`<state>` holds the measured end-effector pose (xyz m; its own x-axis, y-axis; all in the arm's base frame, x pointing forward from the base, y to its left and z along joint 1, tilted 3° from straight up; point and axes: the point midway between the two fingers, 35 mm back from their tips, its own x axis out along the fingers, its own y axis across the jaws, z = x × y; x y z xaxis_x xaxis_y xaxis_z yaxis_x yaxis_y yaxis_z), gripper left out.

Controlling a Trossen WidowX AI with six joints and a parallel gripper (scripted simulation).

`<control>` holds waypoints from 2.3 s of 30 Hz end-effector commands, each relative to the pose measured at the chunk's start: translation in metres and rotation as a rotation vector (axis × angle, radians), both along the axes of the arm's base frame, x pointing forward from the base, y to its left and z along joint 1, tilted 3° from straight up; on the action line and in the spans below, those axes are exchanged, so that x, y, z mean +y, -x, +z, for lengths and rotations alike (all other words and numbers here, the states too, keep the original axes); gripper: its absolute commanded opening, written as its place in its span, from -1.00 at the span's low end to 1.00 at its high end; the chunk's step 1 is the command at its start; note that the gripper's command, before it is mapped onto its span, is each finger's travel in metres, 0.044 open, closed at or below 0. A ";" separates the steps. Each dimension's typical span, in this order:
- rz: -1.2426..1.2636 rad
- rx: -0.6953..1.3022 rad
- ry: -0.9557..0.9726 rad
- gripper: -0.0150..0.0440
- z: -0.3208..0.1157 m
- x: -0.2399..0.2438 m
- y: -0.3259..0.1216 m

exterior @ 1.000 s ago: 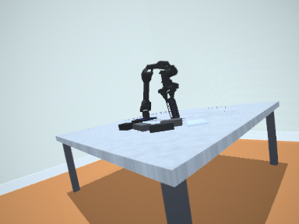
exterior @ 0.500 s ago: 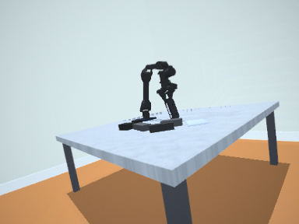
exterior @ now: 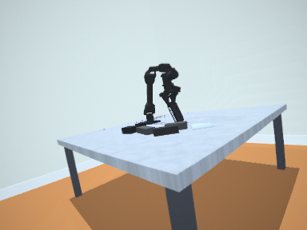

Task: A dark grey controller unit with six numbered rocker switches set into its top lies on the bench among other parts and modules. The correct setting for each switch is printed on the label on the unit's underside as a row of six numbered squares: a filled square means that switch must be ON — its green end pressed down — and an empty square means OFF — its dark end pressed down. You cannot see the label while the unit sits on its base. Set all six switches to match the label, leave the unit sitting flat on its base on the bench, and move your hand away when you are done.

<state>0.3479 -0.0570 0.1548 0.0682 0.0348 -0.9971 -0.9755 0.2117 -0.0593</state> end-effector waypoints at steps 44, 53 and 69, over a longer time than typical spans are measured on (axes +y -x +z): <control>0.008 0.023 -0.001 0.65 -0.024 -0.031 0.008; 0.008 0.023 -0.001 0.65 -0.028 -0.036 0.009; 0.008 0.023 0.000 0.65 -0.036 -0.046 0.011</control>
